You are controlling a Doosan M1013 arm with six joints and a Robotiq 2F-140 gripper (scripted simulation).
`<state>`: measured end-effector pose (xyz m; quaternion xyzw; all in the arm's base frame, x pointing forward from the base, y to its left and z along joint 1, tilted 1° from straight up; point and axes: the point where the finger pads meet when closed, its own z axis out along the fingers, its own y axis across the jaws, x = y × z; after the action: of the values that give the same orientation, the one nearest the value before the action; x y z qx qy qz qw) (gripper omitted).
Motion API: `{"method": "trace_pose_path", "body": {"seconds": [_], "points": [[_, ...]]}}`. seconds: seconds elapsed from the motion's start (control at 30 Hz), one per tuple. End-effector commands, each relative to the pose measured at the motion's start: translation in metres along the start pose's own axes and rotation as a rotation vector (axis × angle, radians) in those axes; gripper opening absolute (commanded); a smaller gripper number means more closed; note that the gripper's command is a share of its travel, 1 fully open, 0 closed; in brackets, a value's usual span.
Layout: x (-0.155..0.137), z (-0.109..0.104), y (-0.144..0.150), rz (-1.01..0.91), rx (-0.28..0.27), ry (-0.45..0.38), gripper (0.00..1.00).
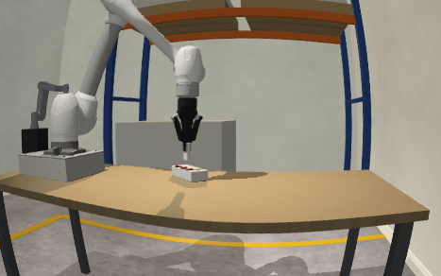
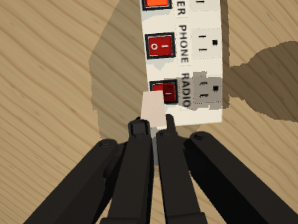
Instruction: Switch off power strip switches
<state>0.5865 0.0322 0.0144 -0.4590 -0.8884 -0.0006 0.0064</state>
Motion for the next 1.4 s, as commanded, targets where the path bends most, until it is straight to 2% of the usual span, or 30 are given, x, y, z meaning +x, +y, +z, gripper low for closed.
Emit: {"method": "trace_pose_path", "body": {"seconds": [0.0,0.2,0.23,0.53,0.97,1.2,1.37], "points": [[-0.003,-0.003,-0.001,0.001,-0.003,-0.001,0.0],[-0.003,-0.003,-0.001,0.001,-0.003,-0.001,0.0],[-0.003,-0.003,-0.001,0.001,-0.003,-0.001,1.0],[-0.003,-0.012,-0.001,0.001,-0.003,-0.001,1.0],[-0.003,-0.072,-0.001,0.001,-0.003,-0.001,1.0],[-0.003,-0.085,-0.001,0.001,-0.003,-0.001,1.0],[-0.003,-0.087,-0.001,0.001,-0.003,-0.001,1.0]]}}
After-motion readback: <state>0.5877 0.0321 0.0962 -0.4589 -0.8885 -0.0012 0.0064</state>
